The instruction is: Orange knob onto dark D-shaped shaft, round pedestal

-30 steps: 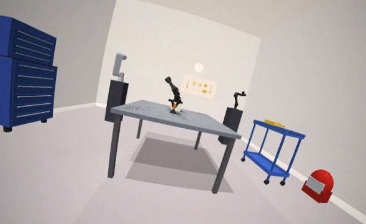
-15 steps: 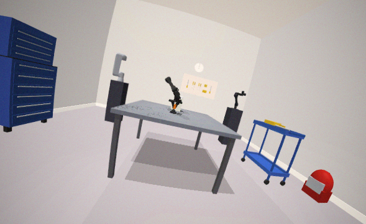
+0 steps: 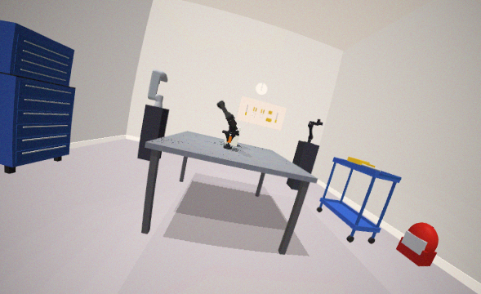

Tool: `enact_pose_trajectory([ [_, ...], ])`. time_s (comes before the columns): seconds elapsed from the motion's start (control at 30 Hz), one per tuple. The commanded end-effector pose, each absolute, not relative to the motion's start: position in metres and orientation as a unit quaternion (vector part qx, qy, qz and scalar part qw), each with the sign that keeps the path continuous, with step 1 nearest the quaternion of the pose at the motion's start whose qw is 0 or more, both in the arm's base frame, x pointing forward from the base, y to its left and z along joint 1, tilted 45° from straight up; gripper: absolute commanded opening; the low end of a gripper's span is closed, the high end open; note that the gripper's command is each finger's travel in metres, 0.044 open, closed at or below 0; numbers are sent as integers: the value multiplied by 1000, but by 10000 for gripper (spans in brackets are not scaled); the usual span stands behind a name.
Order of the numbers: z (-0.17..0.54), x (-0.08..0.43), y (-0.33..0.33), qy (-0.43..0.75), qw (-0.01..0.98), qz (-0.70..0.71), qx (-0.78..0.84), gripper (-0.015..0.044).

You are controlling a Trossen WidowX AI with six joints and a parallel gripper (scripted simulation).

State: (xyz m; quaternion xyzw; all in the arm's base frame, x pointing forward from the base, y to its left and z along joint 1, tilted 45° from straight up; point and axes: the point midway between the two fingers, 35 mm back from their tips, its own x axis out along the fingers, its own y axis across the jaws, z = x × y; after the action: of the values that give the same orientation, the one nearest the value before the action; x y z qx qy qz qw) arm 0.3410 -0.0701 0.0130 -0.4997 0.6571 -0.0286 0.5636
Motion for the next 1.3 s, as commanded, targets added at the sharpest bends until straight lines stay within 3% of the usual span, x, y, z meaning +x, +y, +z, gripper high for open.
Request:
enact_pose_trajectory([
  [0.0,14,345,-71,657,544,-4,-522,0],
  [1.27,13,343,-70,657,544,-4,-522,0],
])
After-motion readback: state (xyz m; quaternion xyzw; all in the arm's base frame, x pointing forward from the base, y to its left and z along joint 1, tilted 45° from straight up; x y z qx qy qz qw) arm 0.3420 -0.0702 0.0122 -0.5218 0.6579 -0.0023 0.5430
